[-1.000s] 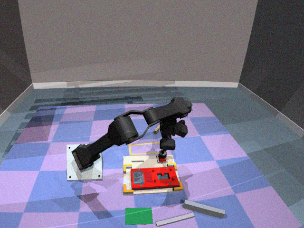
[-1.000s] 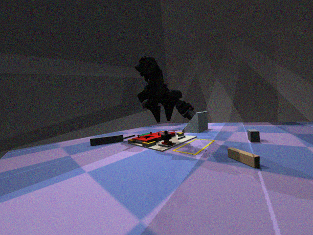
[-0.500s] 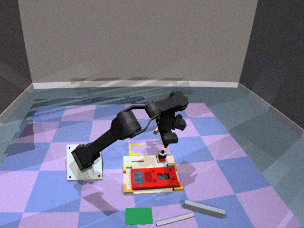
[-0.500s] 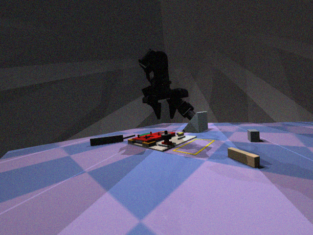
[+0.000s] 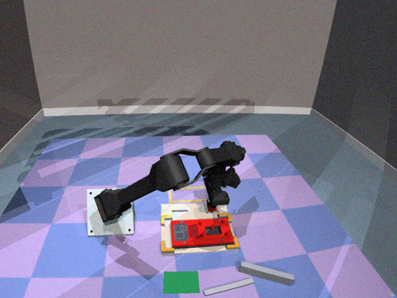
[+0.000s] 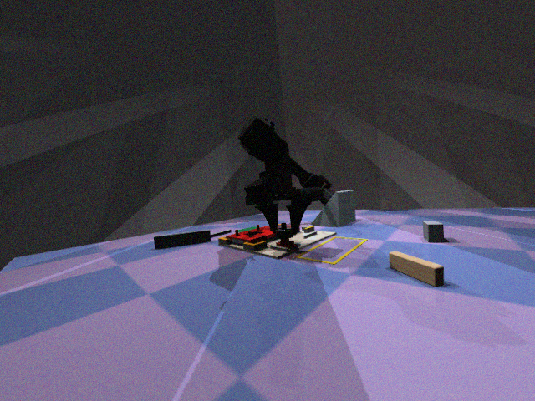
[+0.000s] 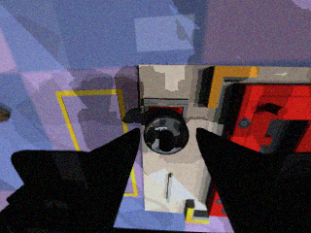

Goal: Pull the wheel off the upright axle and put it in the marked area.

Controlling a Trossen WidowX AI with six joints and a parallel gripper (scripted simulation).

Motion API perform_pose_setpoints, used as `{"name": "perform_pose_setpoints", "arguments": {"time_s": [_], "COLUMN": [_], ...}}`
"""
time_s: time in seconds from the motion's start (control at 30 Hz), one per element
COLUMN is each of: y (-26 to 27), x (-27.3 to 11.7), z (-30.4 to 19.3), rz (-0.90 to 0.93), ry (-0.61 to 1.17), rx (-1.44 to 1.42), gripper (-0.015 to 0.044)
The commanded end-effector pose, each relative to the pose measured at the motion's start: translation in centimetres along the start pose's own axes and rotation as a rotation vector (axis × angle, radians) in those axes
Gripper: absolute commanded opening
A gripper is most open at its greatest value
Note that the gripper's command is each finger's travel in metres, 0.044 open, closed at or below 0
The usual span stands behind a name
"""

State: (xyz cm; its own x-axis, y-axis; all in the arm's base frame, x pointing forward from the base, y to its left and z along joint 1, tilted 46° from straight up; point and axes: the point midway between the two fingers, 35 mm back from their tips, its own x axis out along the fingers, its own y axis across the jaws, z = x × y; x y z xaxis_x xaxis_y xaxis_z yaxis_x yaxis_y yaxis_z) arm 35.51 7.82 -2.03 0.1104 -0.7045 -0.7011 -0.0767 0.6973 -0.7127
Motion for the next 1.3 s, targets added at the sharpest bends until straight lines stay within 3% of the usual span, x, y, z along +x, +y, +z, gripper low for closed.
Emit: {"name": "perform_pose_setpoints", "arguments": {"time_s": [0.0,0.3,0.5,1.27], "y": [0.1,0.1,0.1,0.12], "x": [-0.2,-0.2,-0.31,-1.07], "z": [0.01,0.01,0.02,0.04], "rz": [0.001,0.001,0.001,0.001], "ry": [-0.002,-0.002,-0.003,-0.006], "rx": [-0.001,-0.001,-0.001,-0.002], "gripper": [0.0215,0.0155,0.0,0.0]}}
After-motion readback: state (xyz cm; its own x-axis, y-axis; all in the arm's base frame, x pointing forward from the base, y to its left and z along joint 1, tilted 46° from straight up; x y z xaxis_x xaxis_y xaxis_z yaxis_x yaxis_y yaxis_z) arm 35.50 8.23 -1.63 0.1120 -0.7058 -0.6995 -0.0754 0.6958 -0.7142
